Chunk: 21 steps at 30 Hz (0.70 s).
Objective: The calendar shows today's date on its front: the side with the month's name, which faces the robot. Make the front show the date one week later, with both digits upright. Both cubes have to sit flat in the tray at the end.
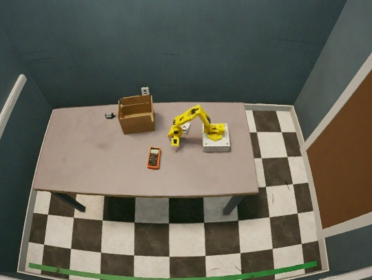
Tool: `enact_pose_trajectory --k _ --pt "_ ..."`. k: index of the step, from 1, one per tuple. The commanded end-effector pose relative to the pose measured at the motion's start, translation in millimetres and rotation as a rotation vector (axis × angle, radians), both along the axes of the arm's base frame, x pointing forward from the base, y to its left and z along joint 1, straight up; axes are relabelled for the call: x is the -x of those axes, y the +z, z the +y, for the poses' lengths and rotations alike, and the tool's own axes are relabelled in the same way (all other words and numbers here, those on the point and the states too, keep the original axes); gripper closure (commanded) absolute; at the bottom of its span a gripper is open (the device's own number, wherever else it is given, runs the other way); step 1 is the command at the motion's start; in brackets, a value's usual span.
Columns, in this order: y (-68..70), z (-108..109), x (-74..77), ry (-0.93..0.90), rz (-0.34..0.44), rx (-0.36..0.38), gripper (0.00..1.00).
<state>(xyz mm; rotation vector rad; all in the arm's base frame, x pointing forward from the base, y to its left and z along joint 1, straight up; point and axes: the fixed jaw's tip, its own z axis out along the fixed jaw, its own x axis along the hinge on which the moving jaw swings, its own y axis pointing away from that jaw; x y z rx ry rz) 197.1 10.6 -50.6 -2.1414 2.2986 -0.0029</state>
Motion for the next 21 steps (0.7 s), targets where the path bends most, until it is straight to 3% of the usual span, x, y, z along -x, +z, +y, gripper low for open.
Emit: enact_pose_trajectory --k 1,21 --pt "-4.8 -1.3 4.8 0.004 0.023 0.000 0.65" --pt "-4.9 -1.7 -0.3 0.004 0.023 0.000 0.72"
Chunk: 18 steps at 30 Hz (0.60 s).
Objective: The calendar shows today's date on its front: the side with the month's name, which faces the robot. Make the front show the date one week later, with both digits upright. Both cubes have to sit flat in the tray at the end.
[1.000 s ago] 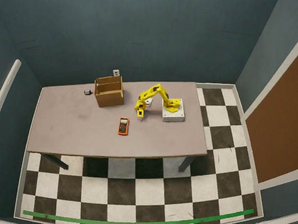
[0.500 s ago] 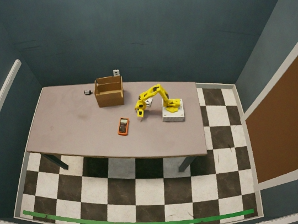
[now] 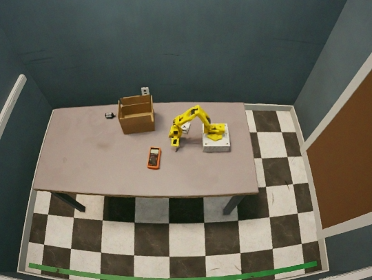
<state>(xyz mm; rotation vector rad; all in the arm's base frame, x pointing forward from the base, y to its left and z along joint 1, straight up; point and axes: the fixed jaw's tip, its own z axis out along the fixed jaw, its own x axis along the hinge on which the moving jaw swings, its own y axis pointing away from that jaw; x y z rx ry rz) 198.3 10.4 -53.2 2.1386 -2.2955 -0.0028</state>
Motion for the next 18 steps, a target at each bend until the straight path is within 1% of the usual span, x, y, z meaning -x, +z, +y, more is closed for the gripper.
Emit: enact_pose_trajectory --k 1,7,18 --pt "-2.3 -1.5 0.5 0.003 0.018 -0.001 0.73" --pt "-2.4 -1.7 -1.8 0.003 0.018 -0.001 0.76" --pt "-2.4 -1.8 -3.7 0.003 0.018 -0.001 0.79"
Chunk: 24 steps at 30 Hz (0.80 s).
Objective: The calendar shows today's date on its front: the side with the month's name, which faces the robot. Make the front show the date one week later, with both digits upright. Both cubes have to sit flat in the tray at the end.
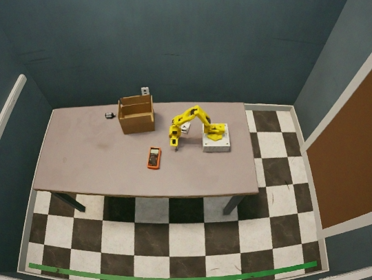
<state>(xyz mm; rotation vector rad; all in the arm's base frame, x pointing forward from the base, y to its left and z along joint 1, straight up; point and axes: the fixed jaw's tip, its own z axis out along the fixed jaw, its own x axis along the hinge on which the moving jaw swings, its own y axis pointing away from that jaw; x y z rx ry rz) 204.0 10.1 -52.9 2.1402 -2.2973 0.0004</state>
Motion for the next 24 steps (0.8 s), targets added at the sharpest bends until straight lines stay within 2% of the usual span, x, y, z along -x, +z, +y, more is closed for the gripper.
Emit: enact_pose_trajectory --k 1,13,24 --pt "-2.7 -1.5 2.0 0.004 0.021 -0.001 0.79" --pt "-2.7 -1.5 1.9 0.003 0.021 -0.001 0.80" --pt "-2.7 -1.5 1.9 0.003 0.021 -0.001 0.89"
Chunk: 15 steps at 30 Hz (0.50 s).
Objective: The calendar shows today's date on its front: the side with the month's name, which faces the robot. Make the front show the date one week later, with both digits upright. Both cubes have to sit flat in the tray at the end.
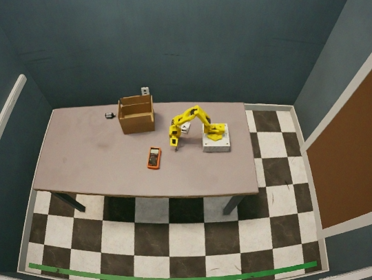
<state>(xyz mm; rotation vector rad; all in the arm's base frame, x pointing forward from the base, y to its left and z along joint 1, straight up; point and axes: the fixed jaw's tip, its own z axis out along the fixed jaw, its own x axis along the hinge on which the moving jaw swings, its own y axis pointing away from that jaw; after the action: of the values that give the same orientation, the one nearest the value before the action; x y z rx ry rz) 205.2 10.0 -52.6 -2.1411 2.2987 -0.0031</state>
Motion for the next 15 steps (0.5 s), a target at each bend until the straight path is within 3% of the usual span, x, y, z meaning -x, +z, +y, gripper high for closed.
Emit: enact_pose_trajectory --k 1,15 --pt "-3.0 -1.5 3.0 0.004 0.023 0.000 0.89" --pt "-3.0 -1.5 3.0 0.004 0.023 0.000 1.00"
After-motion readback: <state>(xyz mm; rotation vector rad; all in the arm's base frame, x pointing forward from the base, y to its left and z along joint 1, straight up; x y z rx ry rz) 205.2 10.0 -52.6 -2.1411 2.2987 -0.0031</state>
